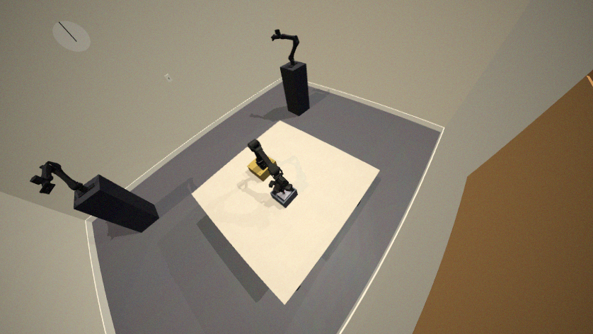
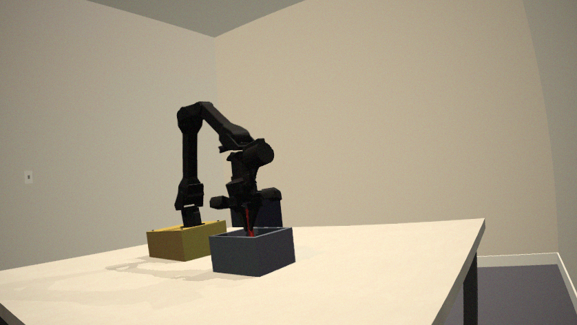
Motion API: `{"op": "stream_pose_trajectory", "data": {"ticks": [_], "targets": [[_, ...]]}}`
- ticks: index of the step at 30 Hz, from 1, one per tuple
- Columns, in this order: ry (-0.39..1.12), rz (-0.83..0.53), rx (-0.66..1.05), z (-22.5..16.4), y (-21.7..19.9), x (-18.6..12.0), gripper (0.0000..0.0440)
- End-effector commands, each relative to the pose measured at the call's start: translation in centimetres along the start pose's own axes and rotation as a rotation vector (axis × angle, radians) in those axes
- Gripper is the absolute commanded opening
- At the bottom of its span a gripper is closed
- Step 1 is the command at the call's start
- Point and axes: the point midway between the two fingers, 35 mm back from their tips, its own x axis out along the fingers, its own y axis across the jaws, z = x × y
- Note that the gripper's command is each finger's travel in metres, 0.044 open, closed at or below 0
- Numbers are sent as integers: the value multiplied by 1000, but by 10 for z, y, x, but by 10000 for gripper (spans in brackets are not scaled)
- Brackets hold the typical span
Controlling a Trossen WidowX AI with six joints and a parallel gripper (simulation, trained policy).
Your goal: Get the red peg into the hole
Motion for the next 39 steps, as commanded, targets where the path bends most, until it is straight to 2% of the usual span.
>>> {"op": "stream_pose_trajectory", "data": {"ticks": [1, 3, 8, 12, 24, 34, 39], "targets": [[22, -16, -15, -1, -3, 17, 94], [32, -31, -29, -1, -5, 22, 134], [39, -53, -52, 4, -2, 32, 156], [29, -42, -58, 14, 6, 35, 242], [-16, -23, -78, 47, 21, 41, 440], [-112, 15, -51, 87, 28, 34, 440], [-118, 17, -50, 90, 28, 34, 440]]}}
